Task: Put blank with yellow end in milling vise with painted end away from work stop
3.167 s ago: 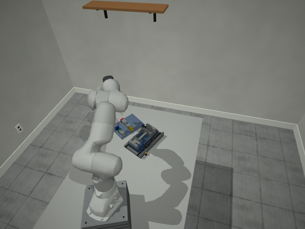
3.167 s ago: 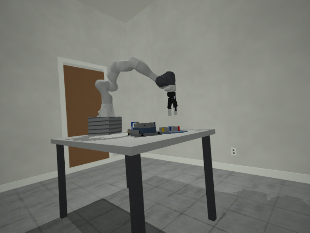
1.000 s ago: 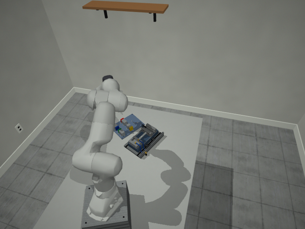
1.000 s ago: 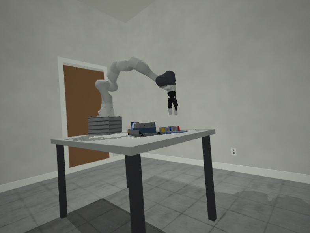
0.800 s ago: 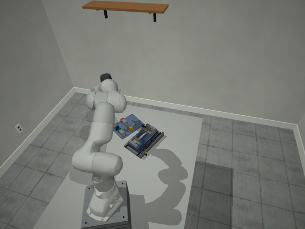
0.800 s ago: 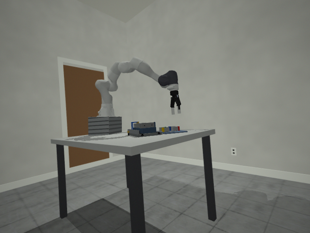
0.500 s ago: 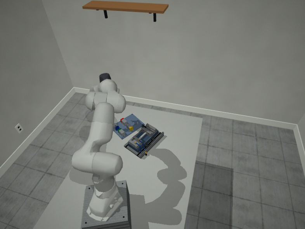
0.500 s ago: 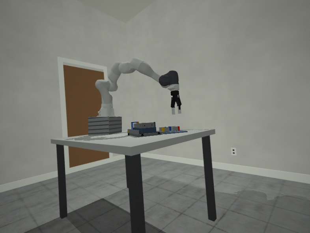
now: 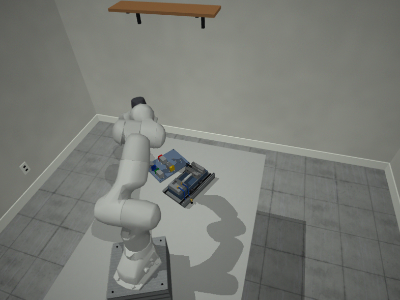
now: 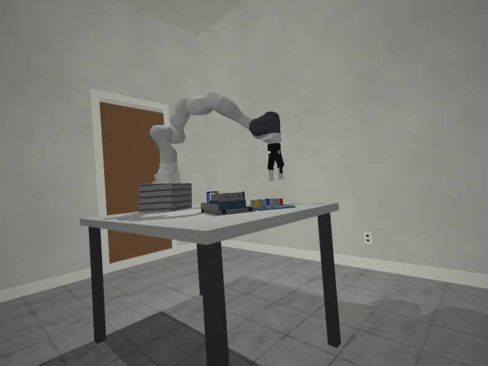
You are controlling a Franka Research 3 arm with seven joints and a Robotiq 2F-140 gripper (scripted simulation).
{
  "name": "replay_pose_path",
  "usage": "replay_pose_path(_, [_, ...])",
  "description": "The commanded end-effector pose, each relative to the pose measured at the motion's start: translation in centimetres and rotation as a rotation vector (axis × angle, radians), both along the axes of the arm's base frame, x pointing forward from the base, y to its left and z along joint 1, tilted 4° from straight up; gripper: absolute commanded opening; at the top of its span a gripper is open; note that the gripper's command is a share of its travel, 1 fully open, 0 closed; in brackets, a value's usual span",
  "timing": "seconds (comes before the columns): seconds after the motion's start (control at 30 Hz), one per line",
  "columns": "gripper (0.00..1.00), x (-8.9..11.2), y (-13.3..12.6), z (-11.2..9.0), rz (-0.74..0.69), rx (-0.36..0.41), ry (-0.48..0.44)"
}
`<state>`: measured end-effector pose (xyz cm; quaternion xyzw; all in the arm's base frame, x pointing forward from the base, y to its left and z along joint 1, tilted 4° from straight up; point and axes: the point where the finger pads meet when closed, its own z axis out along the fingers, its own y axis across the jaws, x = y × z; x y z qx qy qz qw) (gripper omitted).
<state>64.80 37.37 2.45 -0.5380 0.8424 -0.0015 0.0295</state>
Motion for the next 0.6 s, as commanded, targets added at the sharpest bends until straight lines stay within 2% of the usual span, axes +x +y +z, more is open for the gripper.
replay_pose_path(0.0, [1.00,0.13,-0.03,0.17,-0.006,0.003,-0.003])
replay_pose_path(0.57, [1.00,0.14,-0.27,0.23,-0.006,0.003,-0.003])
